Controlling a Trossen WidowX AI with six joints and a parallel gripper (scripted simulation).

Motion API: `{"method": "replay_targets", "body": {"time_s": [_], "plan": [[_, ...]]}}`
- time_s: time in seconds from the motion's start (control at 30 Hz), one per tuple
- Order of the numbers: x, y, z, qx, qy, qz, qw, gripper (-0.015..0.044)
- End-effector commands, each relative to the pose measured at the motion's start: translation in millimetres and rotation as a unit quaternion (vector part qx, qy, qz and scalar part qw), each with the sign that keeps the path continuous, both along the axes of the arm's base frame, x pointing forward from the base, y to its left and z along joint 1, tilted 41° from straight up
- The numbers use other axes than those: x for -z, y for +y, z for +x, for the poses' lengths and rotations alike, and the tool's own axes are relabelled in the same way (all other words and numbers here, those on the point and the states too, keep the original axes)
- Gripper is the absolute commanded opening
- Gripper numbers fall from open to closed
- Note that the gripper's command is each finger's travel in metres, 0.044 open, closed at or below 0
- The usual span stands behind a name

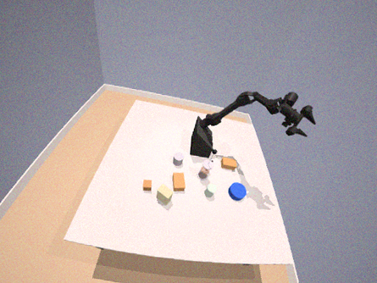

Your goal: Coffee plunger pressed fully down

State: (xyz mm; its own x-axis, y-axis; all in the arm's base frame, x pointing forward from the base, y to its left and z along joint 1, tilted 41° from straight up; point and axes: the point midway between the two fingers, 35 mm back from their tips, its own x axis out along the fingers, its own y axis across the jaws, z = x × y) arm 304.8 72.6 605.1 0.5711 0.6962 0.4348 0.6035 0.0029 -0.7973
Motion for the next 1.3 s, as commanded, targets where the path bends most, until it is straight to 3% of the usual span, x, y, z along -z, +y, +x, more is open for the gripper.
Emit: {"method": "replay_targets", "body": {"time_s": [0.0,0.1,0.23,0.43,0.67,0.83,1.03,1.1,1.27], "plan": [[2,-1,2,0.000,0.007,0.002,1.000,0.0426],[22,-14,14,0.000,0.066,0.024,0.998,0.0440],[75,-47,37,0.004,0.209,0.093,0.973,0.0440],[169,-103,50,0.016,0.413,0.240,0.878,0.0440],[277,-157,32,0.023,0.577,0.447,0.683,0.0440],[356,-182,-3,0.012,0.632,0.603,0.486,0.0440],[437,-186,-54,-0.031,0.618,0.755,0.218,0.0440],[444,-184,-60,-0.039,0.612,0.767,0.188,0.0440],[463,-170,-55,-0.036,0.614,0.766,0.187,0.0440]]}}
